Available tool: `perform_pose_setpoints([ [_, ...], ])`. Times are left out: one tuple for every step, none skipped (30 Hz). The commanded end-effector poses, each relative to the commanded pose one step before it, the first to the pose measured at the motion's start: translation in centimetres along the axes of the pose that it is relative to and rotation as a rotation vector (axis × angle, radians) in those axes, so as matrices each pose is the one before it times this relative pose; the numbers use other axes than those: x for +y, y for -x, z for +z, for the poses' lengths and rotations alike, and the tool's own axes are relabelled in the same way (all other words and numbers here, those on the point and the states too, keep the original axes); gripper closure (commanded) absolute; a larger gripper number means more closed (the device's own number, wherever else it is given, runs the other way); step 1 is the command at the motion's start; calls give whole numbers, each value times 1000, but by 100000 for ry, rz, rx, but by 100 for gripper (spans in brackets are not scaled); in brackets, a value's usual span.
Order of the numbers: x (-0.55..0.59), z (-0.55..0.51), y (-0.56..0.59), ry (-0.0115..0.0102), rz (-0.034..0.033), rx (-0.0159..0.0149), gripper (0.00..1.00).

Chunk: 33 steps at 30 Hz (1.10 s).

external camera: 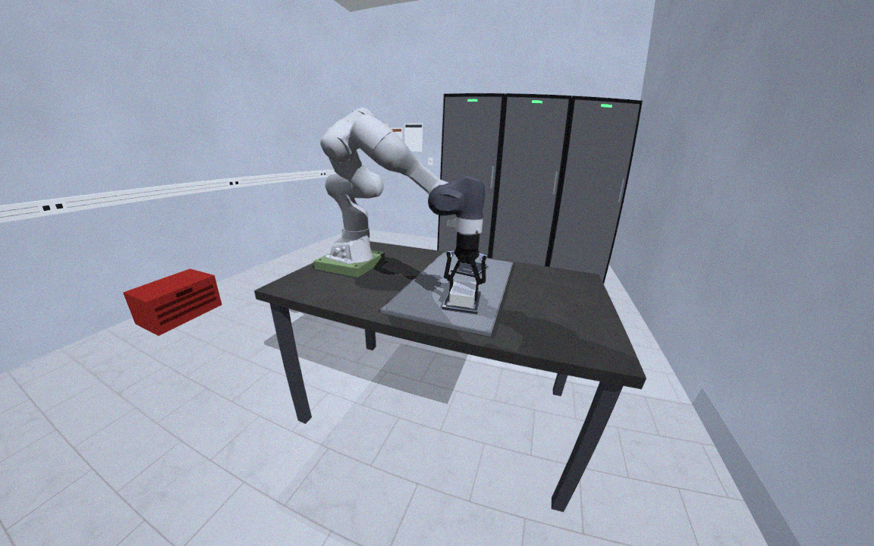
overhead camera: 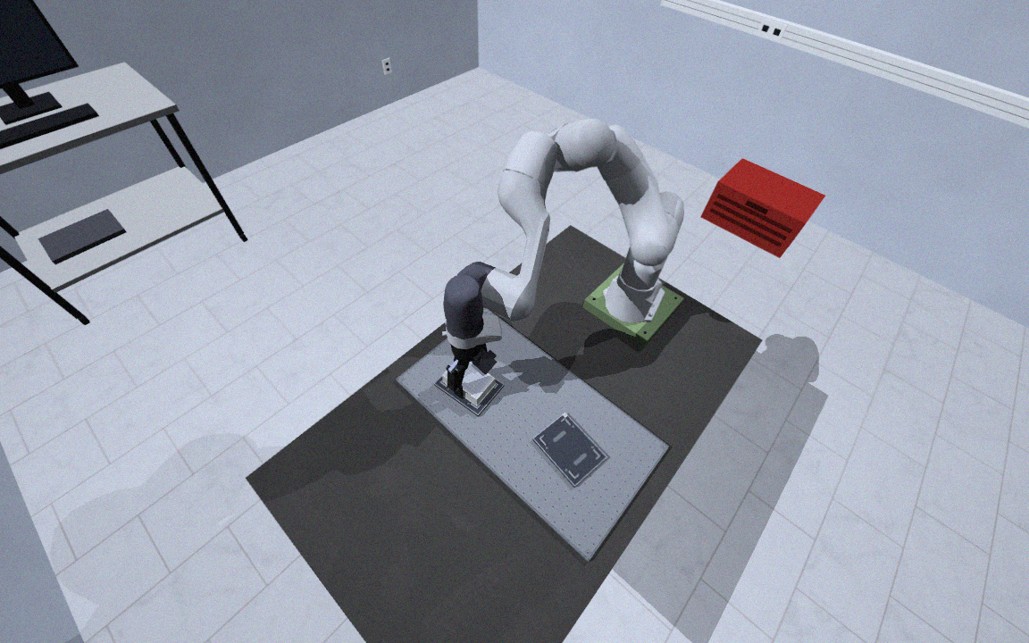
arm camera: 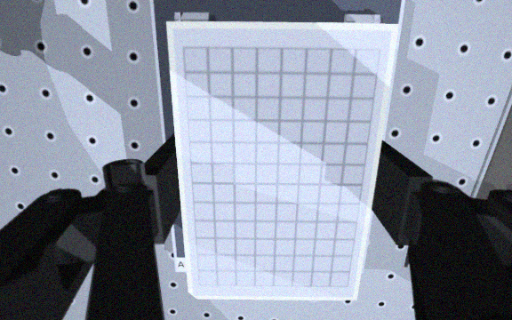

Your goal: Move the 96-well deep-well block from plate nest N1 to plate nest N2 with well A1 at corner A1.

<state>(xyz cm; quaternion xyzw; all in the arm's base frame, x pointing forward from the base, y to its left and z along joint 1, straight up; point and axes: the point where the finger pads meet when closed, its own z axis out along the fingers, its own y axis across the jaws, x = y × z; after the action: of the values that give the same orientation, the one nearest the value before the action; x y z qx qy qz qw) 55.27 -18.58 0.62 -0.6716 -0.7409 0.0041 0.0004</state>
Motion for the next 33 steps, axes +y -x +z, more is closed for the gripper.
perform_pose_setpoints([
  [27, -226, 14, 43, 501, -83, 40],
  [0, -167, 0, 0, 0, 0, 40],
  [0, -167, 0, 0, 0, 0, 40],
  [0, 0, 0, 0, 0, 0, 40],
  [0, 0, 0, 0, 0, 0, 40],
  [0, -167, 0, 0, 0, 0, 40],
  [0, -167, 0, 0, 0, 0, 40],
  [0, -167, 0, 0, 0, 0, 40],
  [0, -167, 0, 0, 0, 0, 40],
  [0, -167, 0, 0, 0, 0, 40],
  [0, -167, 0, 0, 0, 0, 40],
  [0, -167, 0, 0, 0, 0, 40],
  [0, -167, 0, 0, 0, 0, 40],
  [0, -167, 0, 0, 0, 0, 40],
  [0, -167, 0, 0, 0, 0, 40],
  [0, -167, 0, 0, 0, 0, 40],
  [0, -167, 0, 0, 0, 0, 40],
  [0, -167, 0, 0, 0, 0, 40],
  [0, -167, 0, 0, 0, 0, 40],
  [0, -167, 0, 0, 0, 0, 40],
  [0, 0, 0, 0, 0, 0, 40],
  [0, 0, 0, 0, 0, 0, 40],
  [0, -167, 0, 0, 0, 0, 40],
  [0, -167, 0, 0, 0, 0, 40],
  [0, -167, 0, 0, 0, 0, 40],
  [0, -167, 0, 0, 0, 0, 40],
  [0, -167, 0, 0, 0, 0, 40],
  [0, -167, 0, 0, 0, 0, 40],
  [0, -167, 0, 0, 0, 0, 40],
  [0, -167, 0, 0, 0, 0, 40],
  [0, -167, 0, 0, 0, 0, 40],
  [0, -167, 0, 0, 0, 0, 40],
  [0, -167, 0, 0, 0, 0, 40],
])
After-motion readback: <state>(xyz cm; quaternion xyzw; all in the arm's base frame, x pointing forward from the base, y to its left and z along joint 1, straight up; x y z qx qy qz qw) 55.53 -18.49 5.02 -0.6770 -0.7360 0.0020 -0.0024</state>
